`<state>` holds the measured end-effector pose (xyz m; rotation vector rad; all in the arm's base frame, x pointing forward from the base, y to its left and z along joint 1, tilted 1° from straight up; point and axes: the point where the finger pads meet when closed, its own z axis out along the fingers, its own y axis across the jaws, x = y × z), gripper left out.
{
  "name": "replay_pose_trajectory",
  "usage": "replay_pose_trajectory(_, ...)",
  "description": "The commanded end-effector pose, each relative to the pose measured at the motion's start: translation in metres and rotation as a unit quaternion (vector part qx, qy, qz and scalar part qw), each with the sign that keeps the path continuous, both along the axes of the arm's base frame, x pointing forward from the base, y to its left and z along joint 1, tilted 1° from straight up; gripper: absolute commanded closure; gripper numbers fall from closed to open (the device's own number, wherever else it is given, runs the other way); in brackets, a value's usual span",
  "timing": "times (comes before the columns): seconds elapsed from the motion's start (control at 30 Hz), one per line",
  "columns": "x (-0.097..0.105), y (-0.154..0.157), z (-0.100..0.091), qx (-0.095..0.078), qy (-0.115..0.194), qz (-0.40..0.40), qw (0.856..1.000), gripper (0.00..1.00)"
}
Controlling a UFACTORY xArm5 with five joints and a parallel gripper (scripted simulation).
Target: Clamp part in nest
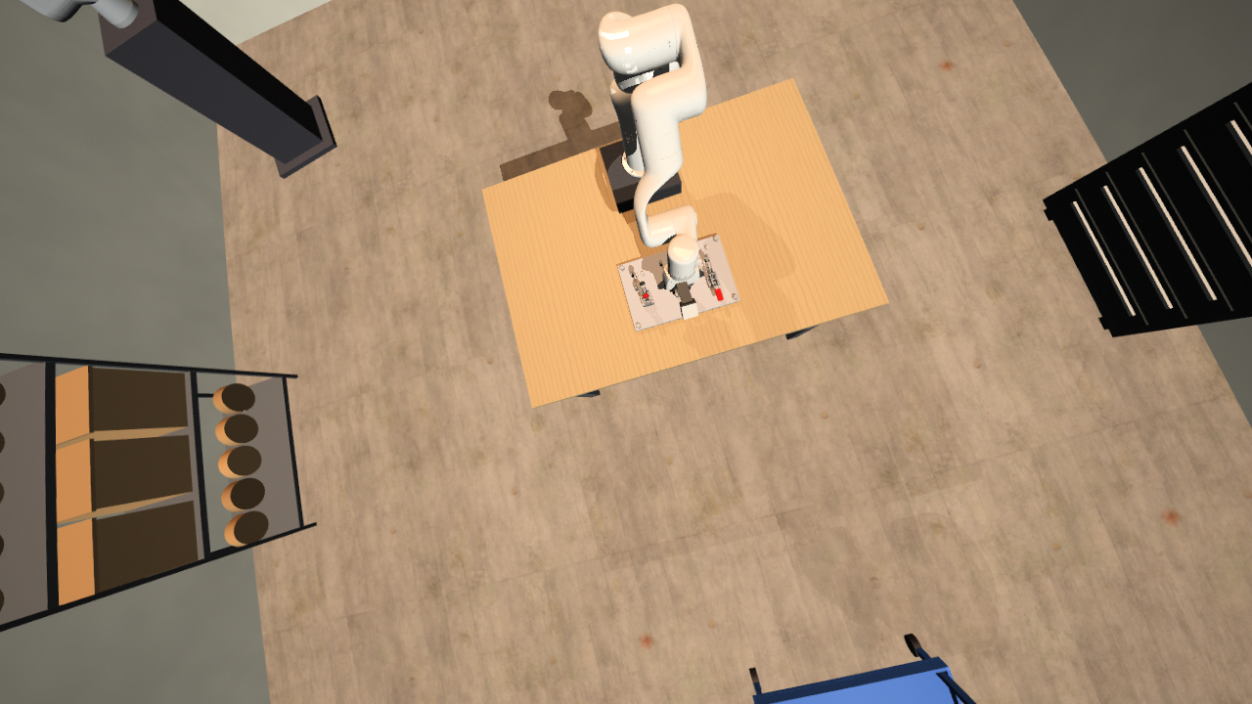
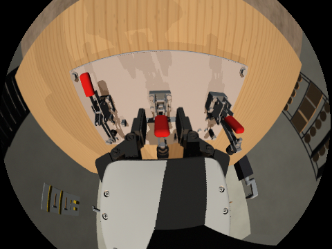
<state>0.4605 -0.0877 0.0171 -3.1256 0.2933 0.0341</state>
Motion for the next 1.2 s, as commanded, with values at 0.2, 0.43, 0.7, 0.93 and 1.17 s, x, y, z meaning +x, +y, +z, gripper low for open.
replay_pose_trajectory(0.2, 0.0014, -0.0003, 0.0013, 0.0, -0.002, 0.0, 1.0, 1.0)
replay_pose_trajectory(0.43, 0.0014, -0.0003, 0.0013, 0.0, -0.002, 0.0, 1.0, 1.0)
replay_pose_trajectory(0.7, 0.0014, -0.0003, 0.0013, 0.0, -0.002, 0.0, 1.0, 1.0)
replay_pose_trajectory(0.93, 0.0014, -0.0003, 0.0013, 0.0, -0.002, 0.0, 1.0, 1.0)
replay_pose_trajectory(1.17, 0.0014, -0.0003, 0.0013, 0.0, -0.002, 0.0, 1.0, 1.0)
